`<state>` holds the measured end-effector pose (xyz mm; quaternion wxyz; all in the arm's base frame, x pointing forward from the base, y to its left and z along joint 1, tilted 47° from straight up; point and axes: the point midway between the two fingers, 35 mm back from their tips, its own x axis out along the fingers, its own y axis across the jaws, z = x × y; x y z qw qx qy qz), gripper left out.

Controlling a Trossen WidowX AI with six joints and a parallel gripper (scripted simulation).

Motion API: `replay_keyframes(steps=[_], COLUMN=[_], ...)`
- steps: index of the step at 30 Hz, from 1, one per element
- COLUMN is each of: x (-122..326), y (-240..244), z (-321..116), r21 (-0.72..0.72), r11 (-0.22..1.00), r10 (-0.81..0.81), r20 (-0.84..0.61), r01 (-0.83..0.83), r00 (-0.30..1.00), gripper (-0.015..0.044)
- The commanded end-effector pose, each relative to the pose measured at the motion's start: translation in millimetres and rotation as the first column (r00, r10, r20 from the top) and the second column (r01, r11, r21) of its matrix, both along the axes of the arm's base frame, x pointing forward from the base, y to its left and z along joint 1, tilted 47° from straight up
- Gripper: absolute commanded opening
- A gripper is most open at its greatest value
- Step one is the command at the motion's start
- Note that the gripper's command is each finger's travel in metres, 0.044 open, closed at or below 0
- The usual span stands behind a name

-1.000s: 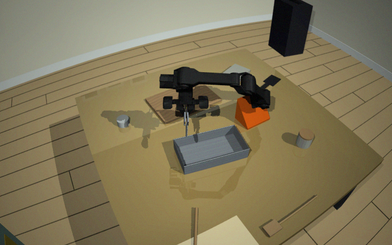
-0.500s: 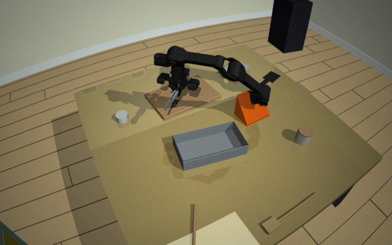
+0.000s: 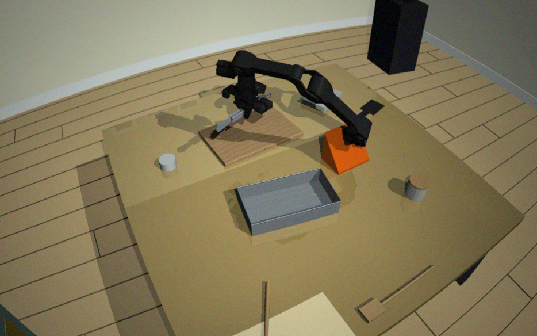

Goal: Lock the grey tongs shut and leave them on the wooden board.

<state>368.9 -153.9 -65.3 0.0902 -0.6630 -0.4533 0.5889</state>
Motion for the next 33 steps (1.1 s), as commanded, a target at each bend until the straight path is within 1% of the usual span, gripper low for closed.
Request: replay_keyframes(steps=[1,6,13,25,33], x=[-19,-49,-90,-91,-89], y=[-26,-55,-84,-85,-90], z=[-18,-42,-71,-73,-88], r21=[-0.031,-0.077,-0.151,-0.153,-0.149], r11=[0.995,0.972,0.920,0.915,0.866], r10=[-0.100,-0.234,-0.392,-0.403,-0.499], r20=[-0.093,-0.225,-0.376,-0.375,-0.302], r01=[0.098,0.223,0.362,0.373,0.477], r00=[0.991,0.946,0.840,0.835,0.812], gripper=[-0.0150,-0.0150,-0.0150,-0.0150,-0.0150])
